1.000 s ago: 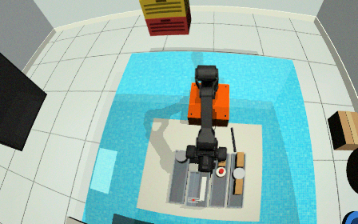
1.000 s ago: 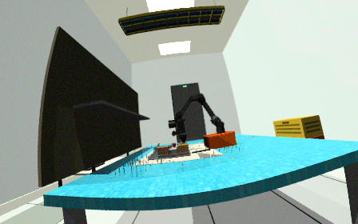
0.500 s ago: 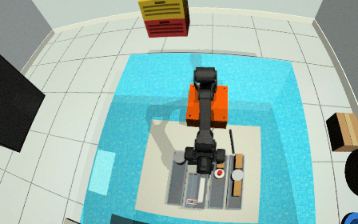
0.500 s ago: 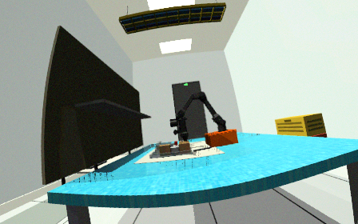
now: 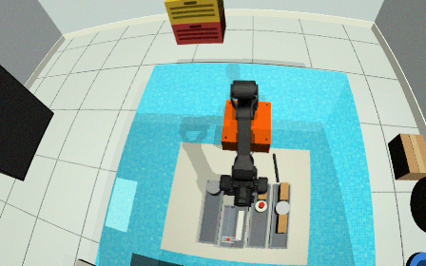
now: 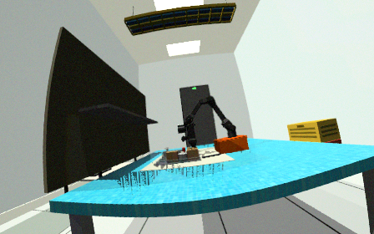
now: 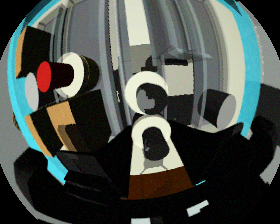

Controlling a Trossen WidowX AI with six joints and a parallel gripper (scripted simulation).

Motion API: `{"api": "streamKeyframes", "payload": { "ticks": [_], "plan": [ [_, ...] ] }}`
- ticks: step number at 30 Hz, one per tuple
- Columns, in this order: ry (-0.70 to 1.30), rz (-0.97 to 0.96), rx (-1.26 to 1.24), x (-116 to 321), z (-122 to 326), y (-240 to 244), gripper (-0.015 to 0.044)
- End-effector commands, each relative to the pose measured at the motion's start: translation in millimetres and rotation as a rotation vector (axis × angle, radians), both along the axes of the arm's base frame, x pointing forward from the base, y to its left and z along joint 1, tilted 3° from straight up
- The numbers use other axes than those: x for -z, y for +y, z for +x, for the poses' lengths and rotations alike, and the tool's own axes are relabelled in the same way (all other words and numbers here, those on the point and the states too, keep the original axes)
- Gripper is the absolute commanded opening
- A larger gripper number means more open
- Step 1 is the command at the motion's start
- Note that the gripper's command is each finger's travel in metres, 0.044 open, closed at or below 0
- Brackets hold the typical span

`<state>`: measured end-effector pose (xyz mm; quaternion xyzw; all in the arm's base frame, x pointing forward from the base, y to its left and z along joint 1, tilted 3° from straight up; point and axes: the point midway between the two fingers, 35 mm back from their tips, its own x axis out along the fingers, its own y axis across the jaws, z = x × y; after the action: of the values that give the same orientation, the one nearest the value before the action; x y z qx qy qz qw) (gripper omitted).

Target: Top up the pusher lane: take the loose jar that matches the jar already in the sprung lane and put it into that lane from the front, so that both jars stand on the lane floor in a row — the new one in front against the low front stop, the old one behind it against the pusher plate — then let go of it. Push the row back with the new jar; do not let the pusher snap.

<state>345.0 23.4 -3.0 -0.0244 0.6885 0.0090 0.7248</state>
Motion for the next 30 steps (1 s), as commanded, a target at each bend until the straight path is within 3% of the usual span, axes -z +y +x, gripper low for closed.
{"api": "streamKeyframes", "payload": {
  "ticks": [1, 30],
  "plan": [
    [-0.029, 0.007, -0.004, 0.0, 7.2, 1.2, 0.0000],
    [-0.029, 0.007, -0.004, 7.4, 5.1, 0.9, 0.0000]
  ]
}}
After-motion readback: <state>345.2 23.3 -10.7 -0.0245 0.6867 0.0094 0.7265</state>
